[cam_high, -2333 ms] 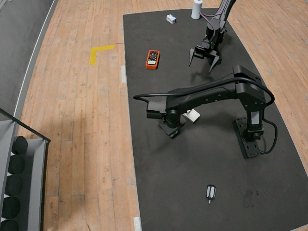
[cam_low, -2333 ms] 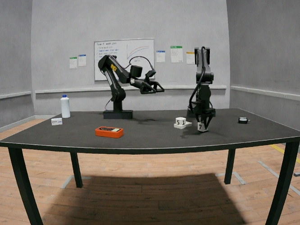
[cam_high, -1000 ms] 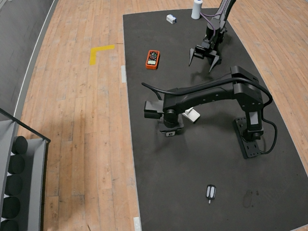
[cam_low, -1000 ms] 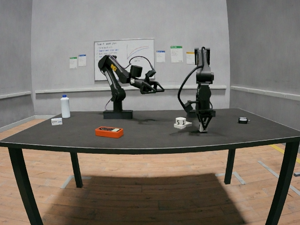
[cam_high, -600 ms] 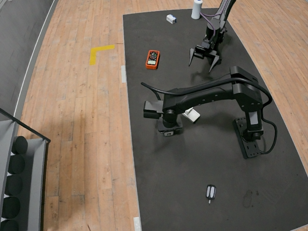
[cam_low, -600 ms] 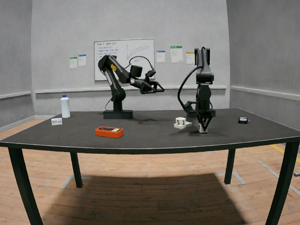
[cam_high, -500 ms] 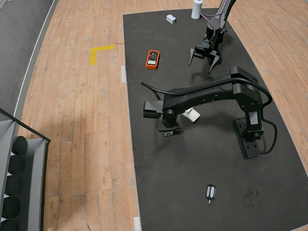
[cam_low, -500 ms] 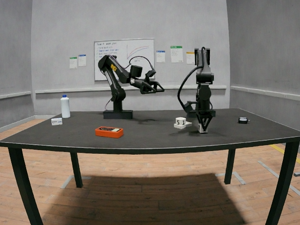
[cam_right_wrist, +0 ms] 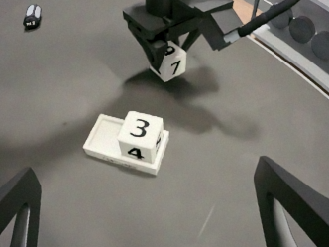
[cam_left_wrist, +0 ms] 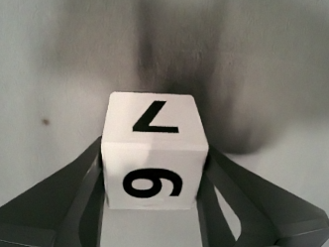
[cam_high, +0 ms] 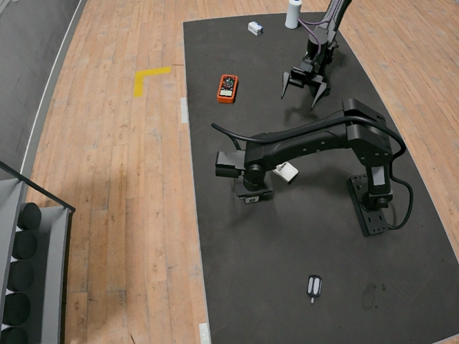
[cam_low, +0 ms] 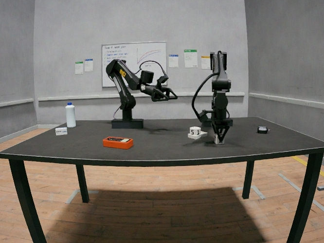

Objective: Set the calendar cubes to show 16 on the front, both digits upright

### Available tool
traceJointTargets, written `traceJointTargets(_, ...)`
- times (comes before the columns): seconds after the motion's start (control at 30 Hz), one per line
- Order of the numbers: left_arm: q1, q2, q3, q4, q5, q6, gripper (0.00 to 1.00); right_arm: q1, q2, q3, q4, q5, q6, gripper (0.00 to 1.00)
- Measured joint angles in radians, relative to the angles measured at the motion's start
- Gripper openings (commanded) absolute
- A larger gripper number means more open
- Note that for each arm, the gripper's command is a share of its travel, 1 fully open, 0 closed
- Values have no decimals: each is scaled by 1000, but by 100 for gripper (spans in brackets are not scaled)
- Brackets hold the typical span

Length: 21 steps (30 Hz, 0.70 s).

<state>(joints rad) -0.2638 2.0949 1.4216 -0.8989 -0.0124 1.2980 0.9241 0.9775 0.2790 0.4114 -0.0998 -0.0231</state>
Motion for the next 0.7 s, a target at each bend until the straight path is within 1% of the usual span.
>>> traceJointTargets(0.03,0,1,0,0,0,0,51,0,0,0,0,0,0,100)
traceJointTargets(0.07,0,0,0,0,0,0,63,0,0,0,0,0,0,100)
traceJointTargets(0.1,0,0,0,0,0,0,64,0,0,0,0,0,0,100)
traceJointTargets(0.37,0,-31,-23,2,0,-3,64,0,0,0,0,0,0,100)
traceJointTargets(0.67,-11,-68,-23,-29,1,-7,64,0,0,0,0,0,0,100)
traceJointTargets(0.7,-11,-68,-23,-34,1,-7,75,0,0,0,0,0,0,100)
